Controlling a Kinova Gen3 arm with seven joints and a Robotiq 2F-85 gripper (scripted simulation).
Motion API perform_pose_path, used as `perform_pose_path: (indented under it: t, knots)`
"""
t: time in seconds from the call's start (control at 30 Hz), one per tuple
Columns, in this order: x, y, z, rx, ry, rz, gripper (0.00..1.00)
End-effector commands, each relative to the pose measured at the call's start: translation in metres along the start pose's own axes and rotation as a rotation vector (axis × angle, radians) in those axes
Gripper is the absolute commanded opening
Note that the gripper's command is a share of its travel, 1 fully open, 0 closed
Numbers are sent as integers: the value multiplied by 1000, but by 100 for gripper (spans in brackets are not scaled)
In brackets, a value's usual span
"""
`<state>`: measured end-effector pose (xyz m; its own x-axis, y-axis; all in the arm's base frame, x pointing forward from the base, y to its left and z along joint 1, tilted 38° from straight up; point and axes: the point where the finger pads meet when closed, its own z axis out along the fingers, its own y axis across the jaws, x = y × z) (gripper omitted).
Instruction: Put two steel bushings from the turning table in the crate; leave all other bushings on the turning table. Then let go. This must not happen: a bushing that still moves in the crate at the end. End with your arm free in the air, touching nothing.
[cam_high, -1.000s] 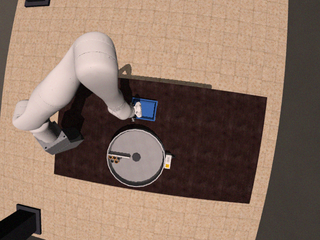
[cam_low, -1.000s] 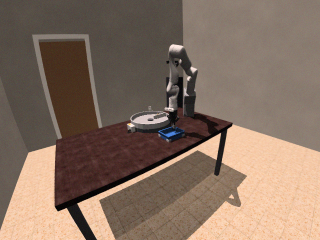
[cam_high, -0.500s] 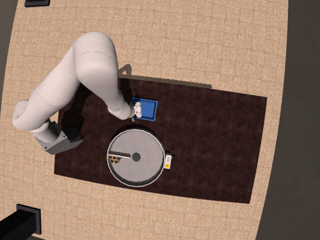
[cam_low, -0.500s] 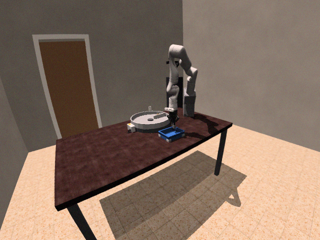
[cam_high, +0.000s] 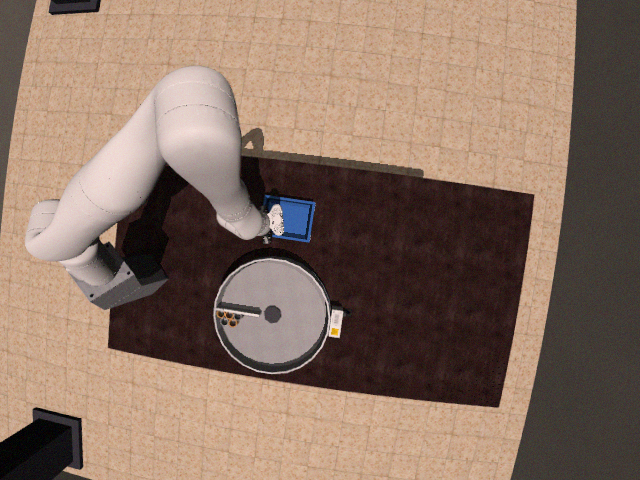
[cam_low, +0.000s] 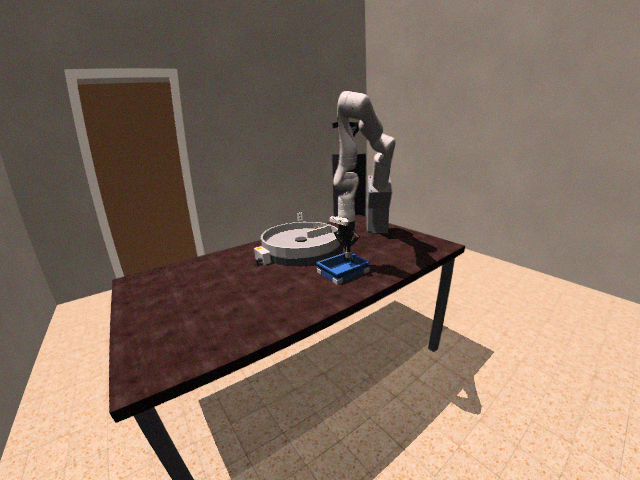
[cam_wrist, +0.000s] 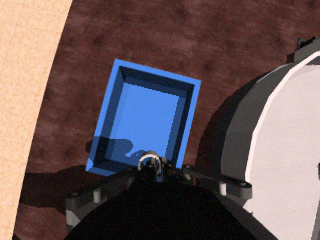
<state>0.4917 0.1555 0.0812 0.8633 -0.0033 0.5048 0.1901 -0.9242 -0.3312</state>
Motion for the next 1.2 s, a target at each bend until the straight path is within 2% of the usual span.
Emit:
perform_pose_path:
  t: [0.0,0.23,0.67,0.8,1.17]
  knots:
    - [3,-1,2,4,7,-4,0]
    - [1,0,8,1,2,-1,0]
    - [-2,1,8,-4,-4,2,0]
    - [-1,1,15,-3,-3,2,0]
    - [-1,1,15,-3,-3,2,0]
